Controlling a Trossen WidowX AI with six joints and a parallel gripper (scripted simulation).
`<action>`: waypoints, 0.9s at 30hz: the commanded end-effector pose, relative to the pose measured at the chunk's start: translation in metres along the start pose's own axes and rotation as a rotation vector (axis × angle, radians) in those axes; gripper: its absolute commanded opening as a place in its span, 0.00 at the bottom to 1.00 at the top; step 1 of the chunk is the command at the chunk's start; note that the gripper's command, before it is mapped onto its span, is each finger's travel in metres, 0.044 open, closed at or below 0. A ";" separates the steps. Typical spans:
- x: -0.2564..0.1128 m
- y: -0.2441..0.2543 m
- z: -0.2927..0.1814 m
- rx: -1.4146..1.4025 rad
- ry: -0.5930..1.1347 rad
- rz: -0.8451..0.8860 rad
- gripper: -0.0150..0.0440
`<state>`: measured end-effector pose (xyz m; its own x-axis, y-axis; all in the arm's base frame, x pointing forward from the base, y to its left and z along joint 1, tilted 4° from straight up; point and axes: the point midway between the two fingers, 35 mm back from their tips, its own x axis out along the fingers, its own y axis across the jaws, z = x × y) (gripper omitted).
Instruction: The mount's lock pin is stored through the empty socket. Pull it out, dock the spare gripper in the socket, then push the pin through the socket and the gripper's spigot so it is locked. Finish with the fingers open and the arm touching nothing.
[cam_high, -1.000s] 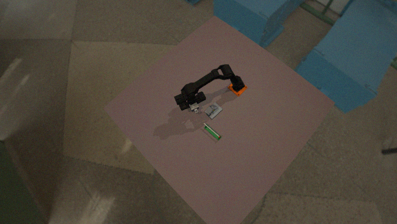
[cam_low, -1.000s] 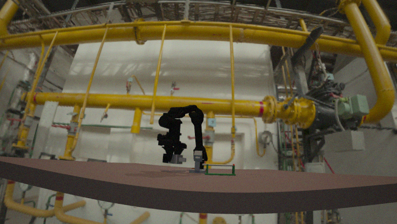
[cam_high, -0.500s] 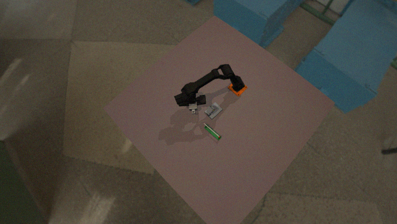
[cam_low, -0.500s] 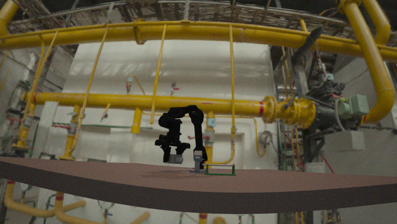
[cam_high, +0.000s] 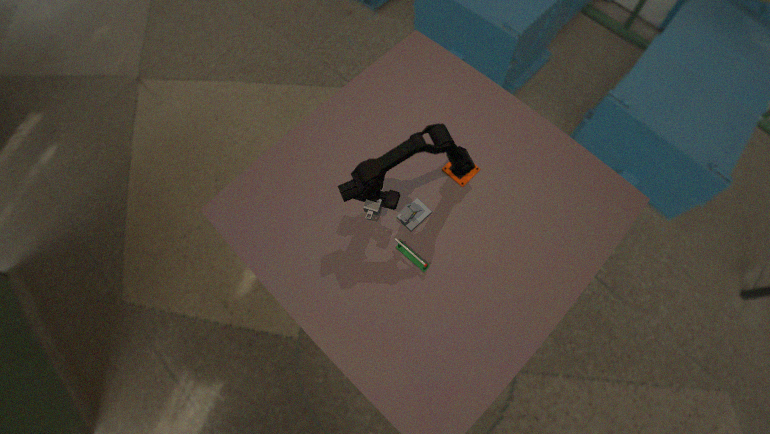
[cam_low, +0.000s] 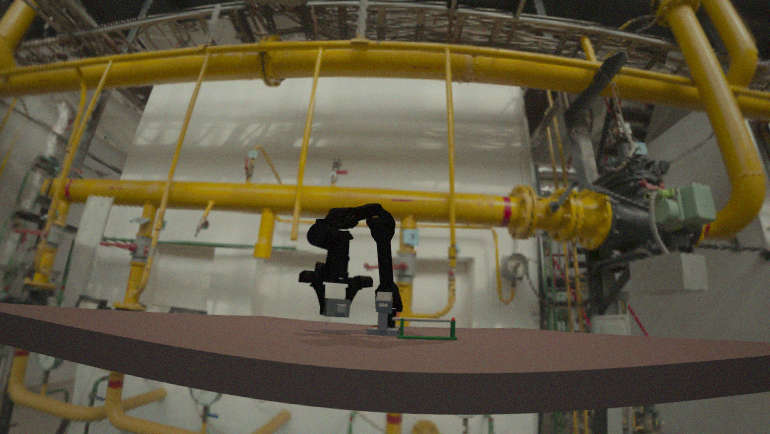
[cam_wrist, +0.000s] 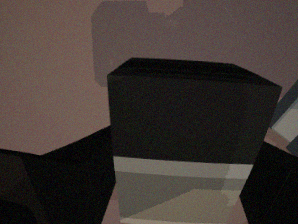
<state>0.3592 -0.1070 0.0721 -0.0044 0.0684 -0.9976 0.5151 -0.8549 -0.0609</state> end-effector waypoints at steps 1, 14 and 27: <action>-0.004 0.001 0.000 0.081 0.007 0.011 0.25; -0.004 0.001 0.001 0.346 0.009 0.010 0.25; 0.028 0.000 0.002 0.346 0.009 0.010 0.25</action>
<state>0.3575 -0.1065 0.0513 0.0095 0.0630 -0.9980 0.1993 -0.9781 -0.0599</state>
